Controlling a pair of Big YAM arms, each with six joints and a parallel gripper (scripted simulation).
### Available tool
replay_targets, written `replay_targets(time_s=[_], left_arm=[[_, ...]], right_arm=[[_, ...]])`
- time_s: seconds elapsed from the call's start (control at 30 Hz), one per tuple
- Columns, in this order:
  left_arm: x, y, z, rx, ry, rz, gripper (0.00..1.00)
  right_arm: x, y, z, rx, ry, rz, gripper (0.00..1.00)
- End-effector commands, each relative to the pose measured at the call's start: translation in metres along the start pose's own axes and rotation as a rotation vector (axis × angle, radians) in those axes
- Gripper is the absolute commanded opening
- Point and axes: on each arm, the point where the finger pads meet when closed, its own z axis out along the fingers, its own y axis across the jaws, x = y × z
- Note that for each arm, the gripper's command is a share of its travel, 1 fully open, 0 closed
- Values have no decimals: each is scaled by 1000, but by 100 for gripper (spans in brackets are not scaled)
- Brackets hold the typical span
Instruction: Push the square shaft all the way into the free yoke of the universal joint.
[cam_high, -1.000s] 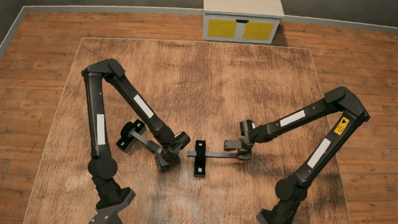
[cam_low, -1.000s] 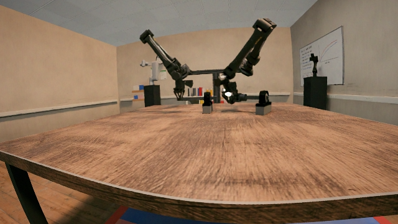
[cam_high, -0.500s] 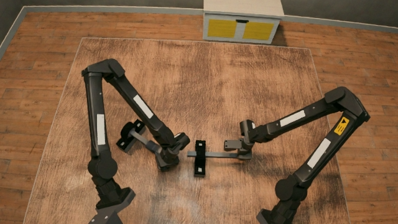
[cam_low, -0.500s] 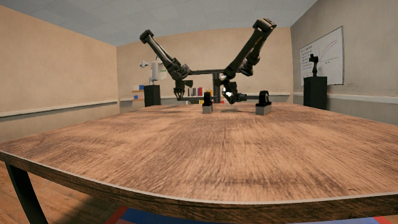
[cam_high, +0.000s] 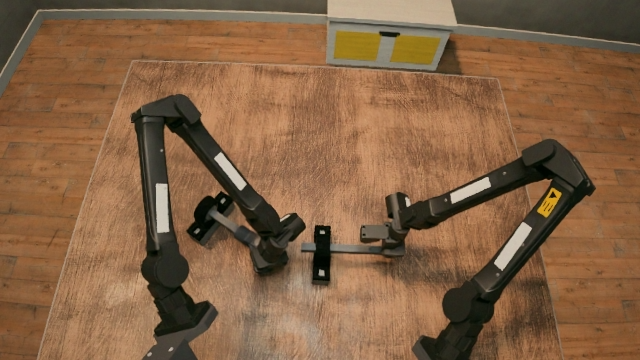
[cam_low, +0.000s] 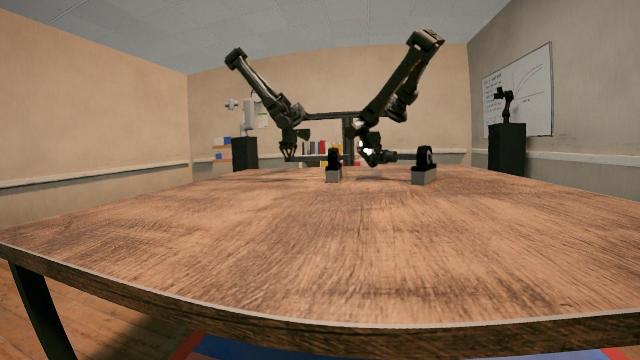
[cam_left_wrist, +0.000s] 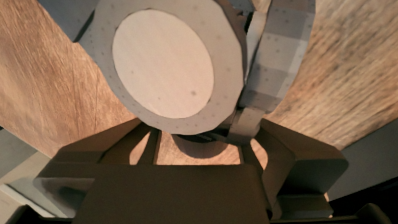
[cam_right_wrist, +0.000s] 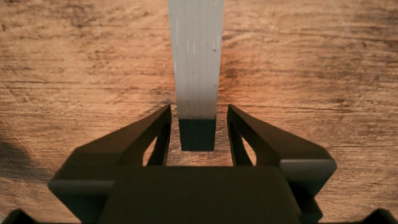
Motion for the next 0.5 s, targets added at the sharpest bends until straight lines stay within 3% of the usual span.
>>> replay_targets(time_s=[0.0,0.03,0.07,0.13,0.17,0.3,0.47], left_arm=[[-4,-7,-3,19,-9,-13,5],[-4,-7,-3,19,-9,-13,16],[-4,-7,-3,19,-9,-13,27],[-9,-9,-7,24,10,-19,50],[-9,-9,-8,21,24,-22,54],[-8,-8,-9,18,52,-12,54],[-7,-6,-14,8,121,13,54]], right_arm=[[-1,-4,-2,11,-5,1,47],[-1,-4,-2,11,-5,1,47],[-1,-4,-2,11,-5,1,38],[-1,-4,-2,11,-5,1,38],[-1,-4,-2,11,-5,1,34],[-1,-4,-2,11,-5,1,34],[1,-10,-6,32,-8,5,25]])
